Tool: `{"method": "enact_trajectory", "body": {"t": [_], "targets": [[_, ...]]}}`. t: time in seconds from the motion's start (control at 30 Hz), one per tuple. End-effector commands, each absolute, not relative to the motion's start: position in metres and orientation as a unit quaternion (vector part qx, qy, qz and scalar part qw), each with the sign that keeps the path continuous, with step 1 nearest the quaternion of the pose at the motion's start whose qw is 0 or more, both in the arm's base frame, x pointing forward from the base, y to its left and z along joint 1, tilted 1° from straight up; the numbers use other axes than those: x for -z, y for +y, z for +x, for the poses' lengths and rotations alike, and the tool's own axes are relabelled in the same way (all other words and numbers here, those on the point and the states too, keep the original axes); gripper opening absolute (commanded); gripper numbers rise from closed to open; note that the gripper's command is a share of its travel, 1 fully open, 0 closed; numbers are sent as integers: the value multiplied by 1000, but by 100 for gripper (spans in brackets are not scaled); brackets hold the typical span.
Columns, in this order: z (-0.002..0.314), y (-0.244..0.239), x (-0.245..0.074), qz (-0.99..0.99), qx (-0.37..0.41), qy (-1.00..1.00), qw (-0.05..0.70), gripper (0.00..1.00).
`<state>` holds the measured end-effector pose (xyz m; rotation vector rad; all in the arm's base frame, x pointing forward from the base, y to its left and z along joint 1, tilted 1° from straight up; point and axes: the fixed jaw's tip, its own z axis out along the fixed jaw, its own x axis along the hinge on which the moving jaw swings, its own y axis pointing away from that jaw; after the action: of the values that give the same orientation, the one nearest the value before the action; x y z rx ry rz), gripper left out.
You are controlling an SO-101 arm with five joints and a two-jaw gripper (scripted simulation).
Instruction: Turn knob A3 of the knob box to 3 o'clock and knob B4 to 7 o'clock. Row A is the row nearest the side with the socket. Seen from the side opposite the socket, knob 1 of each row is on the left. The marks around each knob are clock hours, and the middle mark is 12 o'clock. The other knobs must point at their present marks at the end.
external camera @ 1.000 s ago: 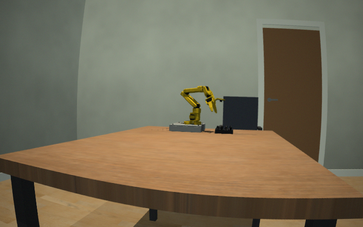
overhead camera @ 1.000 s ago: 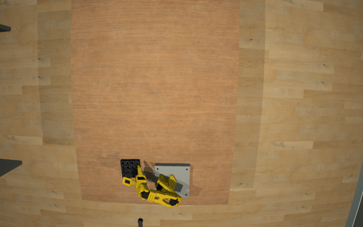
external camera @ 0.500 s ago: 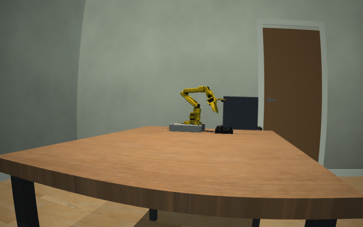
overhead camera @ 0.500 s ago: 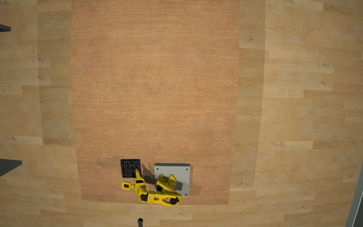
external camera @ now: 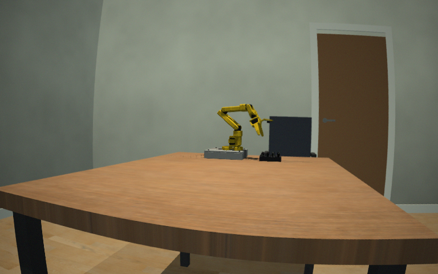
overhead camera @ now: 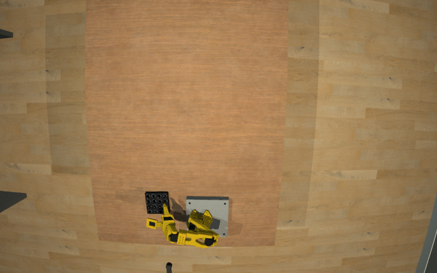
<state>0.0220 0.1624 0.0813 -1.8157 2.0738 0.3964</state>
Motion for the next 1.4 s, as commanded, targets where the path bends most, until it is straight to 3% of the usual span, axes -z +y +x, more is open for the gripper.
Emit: {"method": "enact_trajectory", "body": {"t": [0.0, 1.37], "targets": [[21, 161, -77, -643, -136, 734, 169, 40], [19, 160, -73, -645, -131, 736, 160, 40]]}}
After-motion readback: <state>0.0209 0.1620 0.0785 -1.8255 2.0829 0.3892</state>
